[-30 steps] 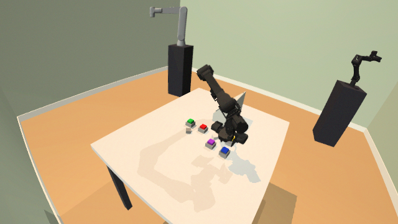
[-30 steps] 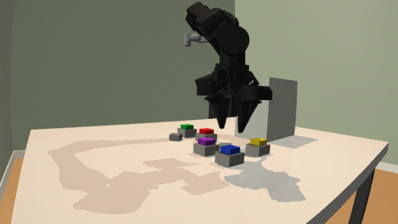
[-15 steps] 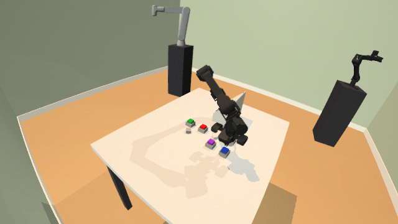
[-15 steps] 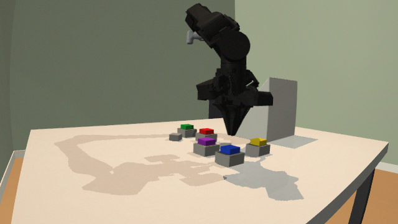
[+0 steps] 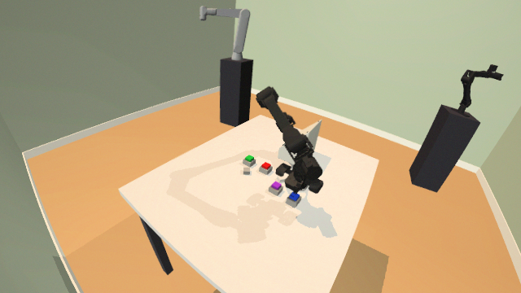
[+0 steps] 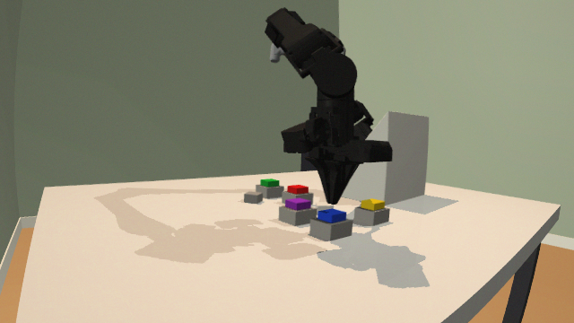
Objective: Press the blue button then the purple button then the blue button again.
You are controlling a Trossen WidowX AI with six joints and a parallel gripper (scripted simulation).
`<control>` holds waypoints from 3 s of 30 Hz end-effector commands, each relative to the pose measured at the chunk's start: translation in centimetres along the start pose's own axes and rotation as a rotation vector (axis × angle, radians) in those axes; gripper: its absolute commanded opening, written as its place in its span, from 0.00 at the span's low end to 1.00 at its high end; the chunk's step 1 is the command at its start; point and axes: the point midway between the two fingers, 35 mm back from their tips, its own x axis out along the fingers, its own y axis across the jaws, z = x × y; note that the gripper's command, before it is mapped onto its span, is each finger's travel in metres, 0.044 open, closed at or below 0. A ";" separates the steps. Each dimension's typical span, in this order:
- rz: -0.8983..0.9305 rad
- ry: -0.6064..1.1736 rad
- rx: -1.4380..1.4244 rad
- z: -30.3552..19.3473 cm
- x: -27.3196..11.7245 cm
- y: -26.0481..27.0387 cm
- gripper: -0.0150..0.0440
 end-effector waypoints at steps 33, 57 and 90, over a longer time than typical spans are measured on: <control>-0.006 0.003 -0.010 -0.2 -1.0 0.0 0.29; -0.009 0.005 -0.014 -0.7 -7.5 -8.6 0.29; -0.013 0.005 -0.013 -0.9 1.0 -9.6 0.29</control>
